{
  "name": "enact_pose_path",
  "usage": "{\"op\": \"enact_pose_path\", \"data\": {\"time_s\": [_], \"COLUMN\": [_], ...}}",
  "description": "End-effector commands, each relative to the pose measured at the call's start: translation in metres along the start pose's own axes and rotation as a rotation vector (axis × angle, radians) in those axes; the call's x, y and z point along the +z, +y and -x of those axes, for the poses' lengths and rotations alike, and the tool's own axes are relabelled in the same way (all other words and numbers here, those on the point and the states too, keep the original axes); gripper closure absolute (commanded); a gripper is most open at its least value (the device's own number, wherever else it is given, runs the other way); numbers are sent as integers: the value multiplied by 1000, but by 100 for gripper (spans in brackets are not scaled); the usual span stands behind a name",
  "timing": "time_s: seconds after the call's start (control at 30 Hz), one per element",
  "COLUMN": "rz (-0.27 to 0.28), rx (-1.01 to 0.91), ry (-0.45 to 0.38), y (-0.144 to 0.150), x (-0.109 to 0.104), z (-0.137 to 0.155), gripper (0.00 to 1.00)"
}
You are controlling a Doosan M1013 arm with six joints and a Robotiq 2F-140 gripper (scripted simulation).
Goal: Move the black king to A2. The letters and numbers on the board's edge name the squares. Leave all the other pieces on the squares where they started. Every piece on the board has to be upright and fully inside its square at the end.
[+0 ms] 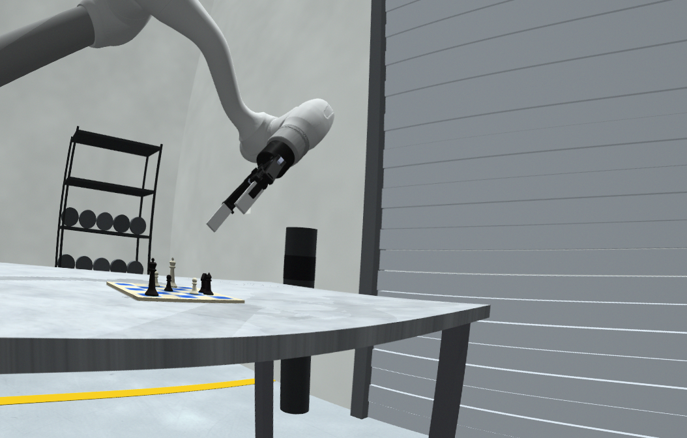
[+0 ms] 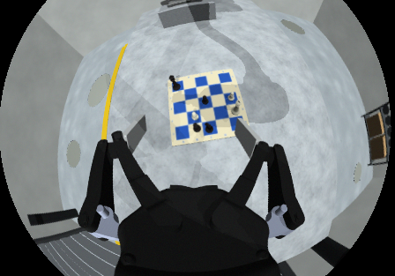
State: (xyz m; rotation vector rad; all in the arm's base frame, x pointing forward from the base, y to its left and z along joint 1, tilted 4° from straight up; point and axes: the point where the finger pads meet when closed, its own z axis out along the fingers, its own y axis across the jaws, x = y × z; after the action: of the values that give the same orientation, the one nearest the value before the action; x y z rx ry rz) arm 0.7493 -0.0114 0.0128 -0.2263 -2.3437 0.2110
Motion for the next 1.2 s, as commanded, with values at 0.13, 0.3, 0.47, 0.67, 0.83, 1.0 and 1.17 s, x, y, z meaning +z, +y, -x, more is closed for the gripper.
{"op": "enact_pose_path", "data": {"time_s": [0.13,0.3,0.47,0.67,0.83,1.0,1.17], "rz": [136,182,326,488,565,574,574], "rx": [330,418,664,901,1003,1014,1014], "ry": [-220,-264,-374,-459,-490,-493,-493], "y": [-35,-42,-61,-75,-80,-81,-81], "x": [27,36,64,96,111,112,112], "z": [-36,-47,-79,-113,-129,-130,-130], "gripper": [0,0,0,0,0,0,0]}}
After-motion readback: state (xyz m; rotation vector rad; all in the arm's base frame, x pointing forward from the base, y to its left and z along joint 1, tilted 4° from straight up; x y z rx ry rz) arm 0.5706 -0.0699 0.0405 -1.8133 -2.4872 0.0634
